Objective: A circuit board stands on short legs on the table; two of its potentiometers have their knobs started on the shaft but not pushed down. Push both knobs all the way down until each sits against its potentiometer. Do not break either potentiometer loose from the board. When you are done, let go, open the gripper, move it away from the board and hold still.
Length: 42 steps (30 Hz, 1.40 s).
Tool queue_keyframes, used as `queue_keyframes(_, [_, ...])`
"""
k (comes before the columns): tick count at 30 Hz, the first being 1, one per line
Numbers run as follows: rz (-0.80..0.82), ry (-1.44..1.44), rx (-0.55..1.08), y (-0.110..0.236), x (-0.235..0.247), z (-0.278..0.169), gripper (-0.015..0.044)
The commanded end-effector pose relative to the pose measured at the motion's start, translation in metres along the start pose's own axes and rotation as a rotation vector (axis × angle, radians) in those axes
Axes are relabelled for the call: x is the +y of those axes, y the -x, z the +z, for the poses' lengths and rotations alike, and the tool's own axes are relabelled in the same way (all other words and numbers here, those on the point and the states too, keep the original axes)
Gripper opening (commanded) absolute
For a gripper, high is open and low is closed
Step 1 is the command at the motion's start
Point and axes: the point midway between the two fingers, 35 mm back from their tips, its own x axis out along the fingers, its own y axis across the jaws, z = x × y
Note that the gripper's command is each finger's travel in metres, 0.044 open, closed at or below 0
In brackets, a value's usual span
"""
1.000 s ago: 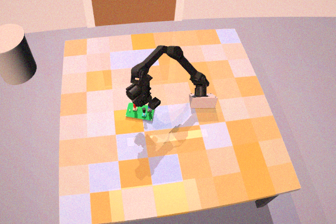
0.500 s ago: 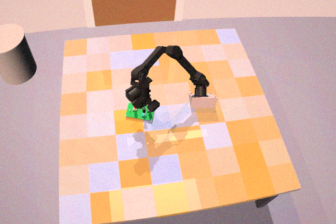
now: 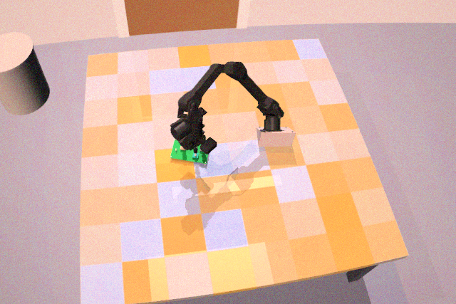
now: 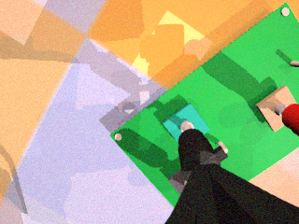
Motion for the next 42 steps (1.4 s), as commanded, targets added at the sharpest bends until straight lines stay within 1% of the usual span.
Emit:
queue_keyframes(1, [-0.003,0.007,0.003,-0.0007,0.0005,-0.0009,0.0000])
queue_keyframes(29, [-0.003,0.007,0.004,-0.0080,0.0004,-0.0010,0.0000])
queue_keyframes(42, [-0.003,0.007,0.004,-0.0061,0.0004,-0.0010,0.0000])
